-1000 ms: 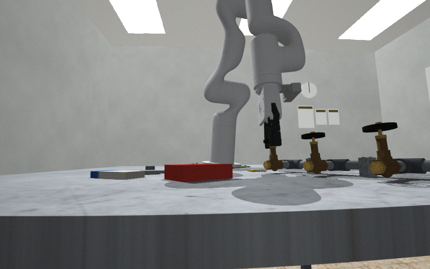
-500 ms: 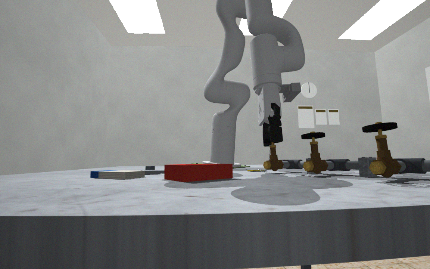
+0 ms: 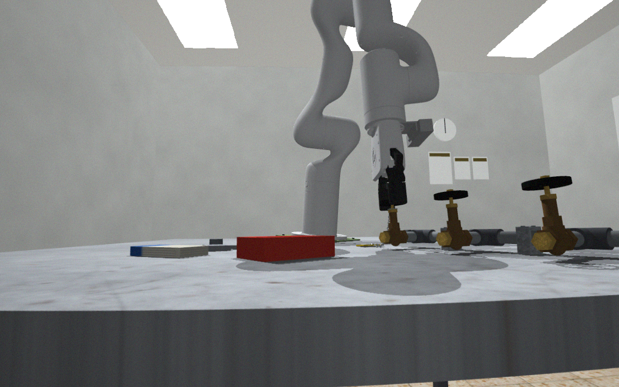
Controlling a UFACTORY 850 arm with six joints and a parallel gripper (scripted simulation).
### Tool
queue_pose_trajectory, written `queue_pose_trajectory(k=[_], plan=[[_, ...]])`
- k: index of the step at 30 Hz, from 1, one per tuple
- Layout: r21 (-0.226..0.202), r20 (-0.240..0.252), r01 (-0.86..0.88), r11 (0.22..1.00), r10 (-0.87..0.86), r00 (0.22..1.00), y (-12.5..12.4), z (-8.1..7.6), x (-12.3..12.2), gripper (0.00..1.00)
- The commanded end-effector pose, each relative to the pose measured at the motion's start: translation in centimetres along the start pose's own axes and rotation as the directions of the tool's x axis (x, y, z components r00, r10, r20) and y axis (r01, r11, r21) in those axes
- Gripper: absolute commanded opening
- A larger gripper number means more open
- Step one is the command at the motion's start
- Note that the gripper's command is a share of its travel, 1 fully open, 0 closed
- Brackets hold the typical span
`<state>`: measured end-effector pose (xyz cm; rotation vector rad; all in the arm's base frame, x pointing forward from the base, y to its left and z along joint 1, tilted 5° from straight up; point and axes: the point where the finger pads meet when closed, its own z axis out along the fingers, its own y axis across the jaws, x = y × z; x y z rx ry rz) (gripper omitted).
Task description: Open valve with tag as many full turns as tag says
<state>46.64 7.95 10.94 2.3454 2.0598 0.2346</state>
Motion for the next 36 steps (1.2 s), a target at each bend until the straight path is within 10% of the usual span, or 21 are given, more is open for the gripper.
queue_pose_trajectory(k=[1,13,26,36], plan=[[-0.002,-0.001,-0.018,1.000,0.018,1.000,0.10,-0.06,0.03,1.00],[-0.002,-0.001,-0.279,0.960,0.279,0.960,0.10,-0.06,0.03,1.00],[0.003,-0.014,-0.710,0.704,0.710,0.704,0.10,-0.06,0.03,1.00],[0.023,-0.033,-0.959,0.282,0.959,0.281,0.10,-0.06,0.03,1.00]])
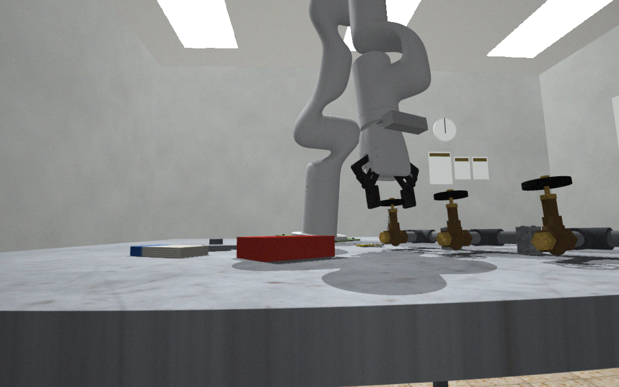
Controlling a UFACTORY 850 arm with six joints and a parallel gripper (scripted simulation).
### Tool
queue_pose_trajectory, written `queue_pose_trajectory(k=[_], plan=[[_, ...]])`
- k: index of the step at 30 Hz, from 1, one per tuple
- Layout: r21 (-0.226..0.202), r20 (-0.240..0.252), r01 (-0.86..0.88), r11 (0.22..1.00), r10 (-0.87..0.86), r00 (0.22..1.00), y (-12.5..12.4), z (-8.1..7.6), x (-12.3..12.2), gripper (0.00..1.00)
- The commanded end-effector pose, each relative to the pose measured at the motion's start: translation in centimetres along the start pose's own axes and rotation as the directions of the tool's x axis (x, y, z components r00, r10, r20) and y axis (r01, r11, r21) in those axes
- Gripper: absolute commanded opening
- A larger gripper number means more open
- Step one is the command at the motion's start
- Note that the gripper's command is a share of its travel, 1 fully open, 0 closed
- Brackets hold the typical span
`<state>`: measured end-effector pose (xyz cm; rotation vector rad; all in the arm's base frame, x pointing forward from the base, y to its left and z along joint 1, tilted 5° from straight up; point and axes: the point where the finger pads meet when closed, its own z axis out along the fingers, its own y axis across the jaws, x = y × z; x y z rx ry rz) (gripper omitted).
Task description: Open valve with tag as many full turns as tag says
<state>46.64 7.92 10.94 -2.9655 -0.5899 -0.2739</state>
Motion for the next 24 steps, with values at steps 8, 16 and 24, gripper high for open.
queue_pose_trajectory(k=[8,16,24], plan=[[-0.013,-0.010,-0.547,0.837,0.547,0.837,0.00,-0.06,0.11,1.00],[0.000,-0.026,-0.786,0.618,0.786,0.618,0.00,-0.06,0.11,1.00],[0.010,-0.034,-0.918,0.397,0.917,0.397,0.00,-0.06,0.11,1.00]])
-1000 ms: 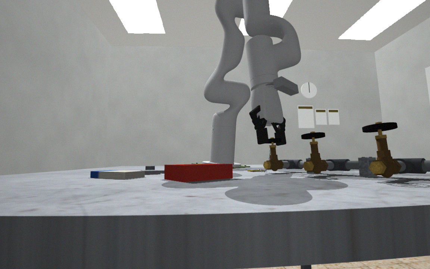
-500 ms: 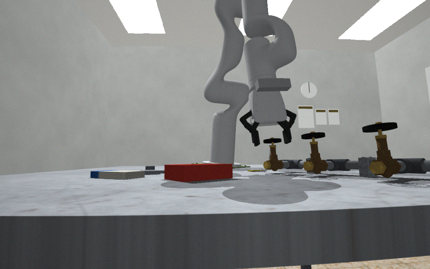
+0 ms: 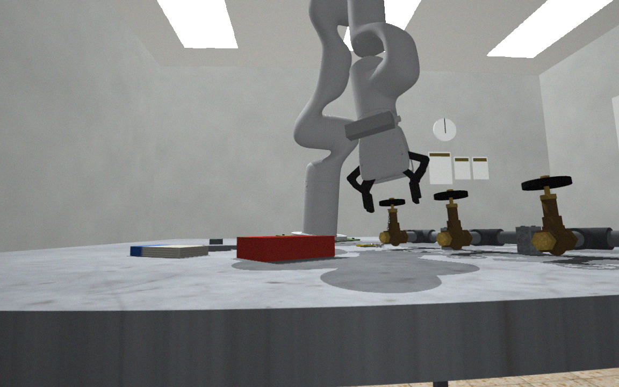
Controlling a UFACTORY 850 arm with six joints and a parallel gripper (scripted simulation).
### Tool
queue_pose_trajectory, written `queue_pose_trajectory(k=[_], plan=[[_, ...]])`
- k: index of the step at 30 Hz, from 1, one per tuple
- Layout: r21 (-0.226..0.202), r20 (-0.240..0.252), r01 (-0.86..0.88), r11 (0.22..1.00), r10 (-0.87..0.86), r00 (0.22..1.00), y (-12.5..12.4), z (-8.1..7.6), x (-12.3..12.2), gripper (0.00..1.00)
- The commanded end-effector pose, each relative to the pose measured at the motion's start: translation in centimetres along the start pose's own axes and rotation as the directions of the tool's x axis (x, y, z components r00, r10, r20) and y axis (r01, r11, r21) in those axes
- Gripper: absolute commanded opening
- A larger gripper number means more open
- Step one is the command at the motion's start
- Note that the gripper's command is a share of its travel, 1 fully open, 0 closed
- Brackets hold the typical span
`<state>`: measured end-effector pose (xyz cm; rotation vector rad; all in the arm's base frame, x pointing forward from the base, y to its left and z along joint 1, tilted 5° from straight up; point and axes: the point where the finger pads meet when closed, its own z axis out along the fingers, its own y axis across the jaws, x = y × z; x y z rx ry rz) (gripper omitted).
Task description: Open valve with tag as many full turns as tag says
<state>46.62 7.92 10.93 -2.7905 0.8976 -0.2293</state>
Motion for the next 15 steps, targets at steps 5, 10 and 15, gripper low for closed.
queue_pose_trajectory(k=[5,10,15], plan=[[-0.034,-0.015,-0.414,0.910,0.414,0.910,-0.11,-0.05,0.07,1.00],[-0.043,-0.028,-0.595,0.802,0.595,0.803,-0.11,-0.05,0.07,1.00],[-0.069,-0.042,-0.742,0.667,0.741,0.670,-0.11,-0.05,0.07,1.00]])
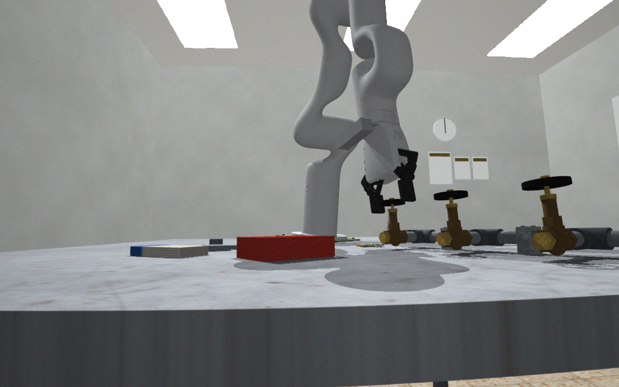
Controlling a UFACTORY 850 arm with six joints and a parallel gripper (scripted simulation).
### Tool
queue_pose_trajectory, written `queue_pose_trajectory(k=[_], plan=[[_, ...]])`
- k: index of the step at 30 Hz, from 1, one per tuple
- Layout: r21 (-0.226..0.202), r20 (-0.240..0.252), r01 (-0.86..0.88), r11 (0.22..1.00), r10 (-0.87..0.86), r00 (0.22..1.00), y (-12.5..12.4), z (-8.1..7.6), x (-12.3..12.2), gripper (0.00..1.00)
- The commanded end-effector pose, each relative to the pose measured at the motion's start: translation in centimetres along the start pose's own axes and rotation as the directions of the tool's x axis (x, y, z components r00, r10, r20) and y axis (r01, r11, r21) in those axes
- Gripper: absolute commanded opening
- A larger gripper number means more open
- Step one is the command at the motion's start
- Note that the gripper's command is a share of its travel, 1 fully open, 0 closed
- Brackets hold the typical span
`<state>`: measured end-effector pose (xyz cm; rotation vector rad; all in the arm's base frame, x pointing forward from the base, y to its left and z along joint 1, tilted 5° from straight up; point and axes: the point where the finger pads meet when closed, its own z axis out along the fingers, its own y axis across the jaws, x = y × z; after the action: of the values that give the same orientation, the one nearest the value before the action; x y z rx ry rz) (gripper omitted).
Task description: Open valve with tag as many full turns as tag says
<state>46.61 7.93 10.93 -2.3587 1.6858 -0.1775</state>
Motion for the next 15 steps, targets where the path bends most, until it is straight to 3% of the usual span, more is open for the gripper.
queue_pose_trajectory(k=[1,3,15], plan=[[-0.093,-0.018,-0.219,0.971,0.219,0.976,-0.14,-0.06,0.01,1.00],[-0.116,-0.026,-0.282,0.952,0.281,0.959,-0.14,-0.06,0.01,1.00],[-0.116,-0.026,-0.282,0.952,0.281,0.959,-0.14,-0.06,0.01,1.00]])
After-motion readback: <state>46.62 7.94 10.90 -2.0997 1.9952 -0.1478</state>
